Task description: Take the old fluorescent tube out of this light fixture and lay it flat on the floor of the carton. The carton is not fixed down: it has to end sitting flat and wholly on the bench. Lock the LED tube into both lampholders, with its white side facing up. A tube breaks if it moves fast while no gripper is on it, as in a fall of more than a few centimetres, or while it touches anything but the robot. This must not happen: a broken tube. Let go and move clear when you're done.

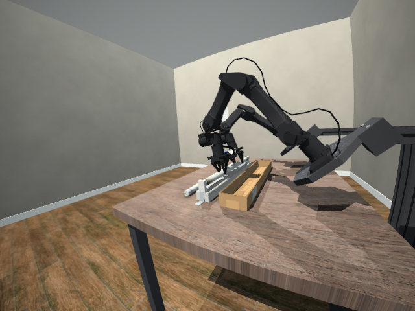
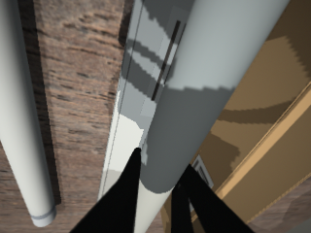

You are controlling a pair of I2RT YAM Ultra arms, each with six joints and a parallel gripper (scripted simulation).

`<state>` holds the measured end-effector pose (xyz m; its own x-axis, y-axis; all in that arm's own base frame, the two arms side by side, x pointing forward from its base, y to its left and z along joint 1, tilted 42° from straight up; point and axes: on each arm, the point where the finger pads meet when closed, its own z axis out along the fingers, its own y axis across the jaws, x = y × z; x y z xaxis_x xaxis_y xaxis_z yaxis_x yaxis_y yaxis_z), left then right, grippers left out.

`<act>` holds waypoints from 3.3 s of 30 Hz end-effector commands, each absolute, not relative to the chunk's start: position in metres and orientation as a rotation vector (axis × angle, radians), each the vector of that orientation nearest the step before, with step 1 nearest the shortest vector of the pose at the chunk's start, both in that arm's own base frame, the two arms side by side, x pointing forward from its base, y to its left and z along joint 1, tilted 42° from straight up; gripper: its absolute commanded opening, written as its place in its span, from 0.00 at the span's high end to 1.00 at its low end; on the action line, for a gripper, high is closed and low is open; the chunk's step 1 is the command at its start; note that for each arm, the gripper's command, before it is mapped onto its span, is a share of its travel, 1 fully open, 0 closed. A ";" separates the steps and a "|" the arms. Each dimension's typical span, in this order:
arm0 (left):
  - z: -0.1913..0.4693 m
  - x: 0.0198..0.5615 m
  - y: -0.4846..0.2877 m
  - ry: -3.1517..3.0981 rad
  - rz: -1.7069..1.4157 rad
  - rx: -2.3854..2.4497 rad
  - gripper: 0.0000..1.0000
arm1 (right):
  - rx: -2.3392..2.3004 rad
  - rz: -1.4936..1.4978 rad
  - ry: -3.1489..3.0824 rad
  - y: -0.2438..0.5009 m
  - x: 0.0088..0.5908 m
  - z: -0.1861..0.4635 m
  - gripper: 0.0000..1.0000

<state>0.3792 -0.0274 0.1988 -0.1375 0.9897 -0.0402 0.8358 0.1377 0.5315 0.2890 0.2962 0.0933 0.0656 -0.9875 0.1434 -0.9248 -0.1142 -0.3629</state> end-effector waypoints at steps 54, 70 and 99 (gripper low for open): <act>0.208 0.379 -0.030 1.880 0.747 1.634 0.89 | -2.031 -0.687 1.790 0.303 0.283 0.100 0.89; 0.205 0.375 -0.029 1.810 0.838 1.572 0.89 | -1.971 -0.769 1.702 0.303 0.280 0.099 0.89; 0.196 0.367 -0.027 1.742 0.927 1.519 0.89 | -1.926 -0.844 1.606 0.300 0.271 0.094 0.89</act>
<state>0.3776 -0.0267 0.1993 -0.1353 0.9900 -0.0393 0.5271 0.1055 0.8432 0.2873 0.2969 0.0930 0.0694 -0.9870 0.1447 -0.6769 -0.1531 -0.7200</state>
